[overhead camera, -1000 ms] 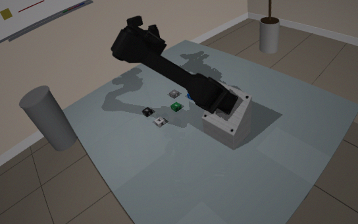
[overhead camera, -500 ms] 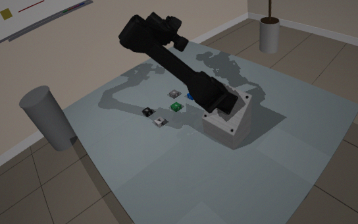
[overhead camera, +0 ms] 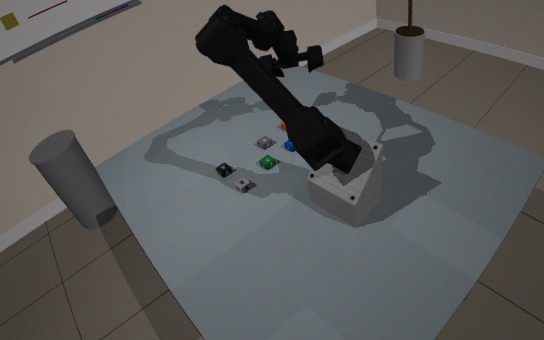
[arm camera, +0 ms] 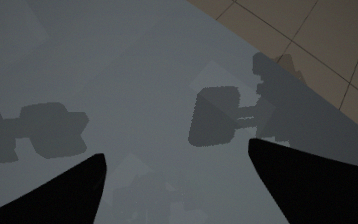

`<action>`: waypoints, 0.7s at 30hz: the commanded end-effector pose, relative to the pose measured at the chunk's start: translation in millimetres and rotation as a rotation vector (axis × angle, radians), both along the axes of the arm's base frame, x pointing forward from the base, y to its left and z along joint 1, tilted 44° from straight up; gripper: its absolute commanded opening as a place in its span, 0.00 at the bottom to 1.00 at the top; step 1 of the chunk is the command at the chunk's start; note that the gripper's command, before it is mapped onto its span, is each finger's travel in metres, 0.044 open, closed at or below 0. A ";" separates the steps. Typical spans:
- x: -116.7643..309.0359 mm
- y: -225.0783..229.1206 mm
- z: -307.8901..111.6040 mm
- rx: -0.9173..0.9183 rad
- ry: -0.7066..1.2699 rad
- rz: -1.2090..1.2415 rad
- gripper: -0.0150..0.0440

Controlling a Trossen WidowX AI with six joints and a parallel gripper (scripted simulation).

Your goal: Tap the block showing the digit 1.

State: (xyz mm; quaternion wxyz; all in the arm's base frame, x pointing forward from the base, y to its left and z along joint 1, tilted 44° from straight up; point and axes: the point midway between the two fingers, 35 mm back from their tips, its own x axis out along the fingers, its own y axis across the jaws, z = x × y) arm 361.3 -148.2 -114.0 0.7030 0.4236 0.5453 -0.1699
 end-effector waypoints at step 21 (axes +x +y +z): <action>-122.3 17.3 11.6 0.343 -0.084 0.932 0.93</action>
